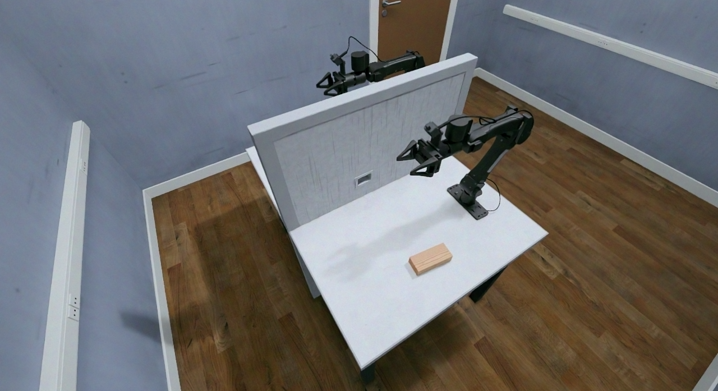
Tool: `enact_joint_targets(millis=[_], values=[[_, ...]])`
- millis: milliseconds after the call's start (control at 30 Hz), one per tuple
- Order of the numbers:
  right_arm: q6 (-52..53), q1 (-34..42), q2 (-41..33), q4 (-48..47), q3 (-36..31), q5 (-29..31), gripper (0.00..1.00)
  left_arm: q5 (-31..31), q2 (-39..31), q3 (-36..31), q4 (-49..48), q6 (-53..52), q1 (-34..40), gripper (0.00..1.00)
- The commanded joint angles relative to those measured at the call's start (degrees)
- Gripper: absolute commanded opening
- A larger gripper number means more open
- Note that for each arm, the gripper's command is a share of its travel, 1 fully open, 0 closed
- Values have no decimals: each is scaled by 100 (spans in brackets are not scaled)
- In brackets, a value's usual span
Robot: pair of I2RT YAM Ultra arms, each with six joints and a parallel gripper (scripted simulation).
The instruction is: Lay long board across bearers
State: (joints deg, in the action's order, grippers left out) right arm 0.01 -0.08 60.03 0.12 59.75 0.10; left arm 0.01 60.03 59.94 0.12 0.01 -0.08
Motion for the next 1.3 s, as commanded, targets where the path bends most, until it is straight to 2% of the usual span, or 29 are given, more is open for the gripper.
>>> enact_joint_targets(millis=[0, 600, 1267], values=[[-36, 55, -166, -139, 207, -44, 72, 52, -83, 209, -76, -44, -2, 73], [-37, -13, -184, 62, -37, -54, 72, 27, -188, 211, -89, -45, 64, 73], [-37, -7, -164, -21, 23, -55, 72, 16, -202, 215, -90, -43, 73, 73]])
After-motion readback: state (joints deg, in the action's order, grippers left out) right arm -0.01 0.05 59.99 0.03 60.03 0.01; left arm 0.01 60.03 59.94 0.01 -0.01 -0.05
